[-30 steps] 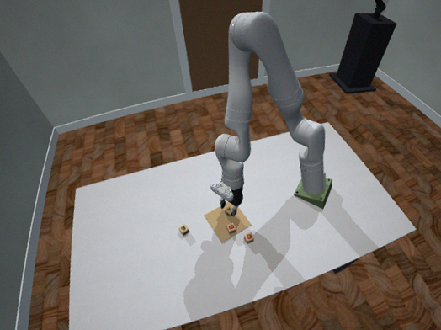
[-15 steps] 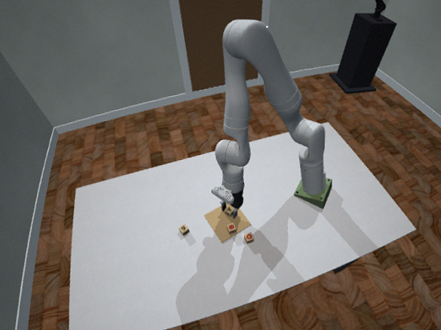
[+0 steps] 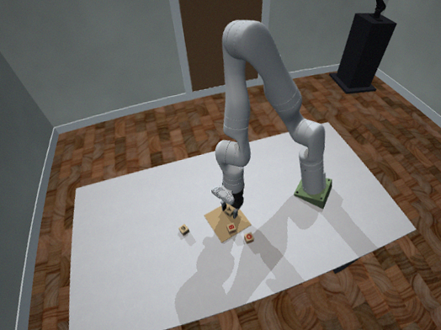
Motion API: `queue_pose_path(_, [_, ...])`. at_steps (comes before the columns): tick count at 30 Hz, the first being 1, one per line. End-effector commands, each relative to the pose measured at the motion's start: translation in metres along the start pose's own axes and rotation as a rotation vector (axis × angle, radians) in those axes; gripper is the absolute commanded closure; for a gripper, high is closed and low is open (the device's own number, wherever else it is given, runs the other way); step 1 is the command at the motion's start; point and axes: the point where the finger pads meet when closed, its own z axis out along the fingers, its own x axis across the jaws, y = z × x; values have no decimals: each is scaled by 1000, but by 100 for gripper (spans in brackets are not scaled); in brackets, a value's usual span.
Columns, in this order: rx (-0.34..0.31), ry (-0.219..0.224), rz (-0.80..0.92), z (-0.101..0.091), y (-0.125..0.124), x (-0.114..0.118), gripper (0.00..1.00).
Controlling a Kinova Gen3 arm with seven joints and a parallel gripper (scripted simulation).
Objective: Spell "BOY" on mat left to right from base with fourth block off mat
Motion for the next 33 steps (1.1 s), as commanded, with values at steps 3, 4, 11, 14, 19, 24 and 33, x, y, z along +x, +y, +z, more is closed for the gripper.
queue_pose_path(3, [1,0,0,0,0,0,0])
queue_pose_path(4, [1,0,0,0,0,0,0])
queue_pose_path(11, [1,0,0,0,0,0,0])
queue_pose_path(14, [1,0,0,0,0,0,0])
queue_pose_path(19, [1,0,0,0,0,0,0])
queue_pose_path(24, [1,0,0,0,0,0,13])
queue_pose_path(33, [1,0,0,0,0,0,13])
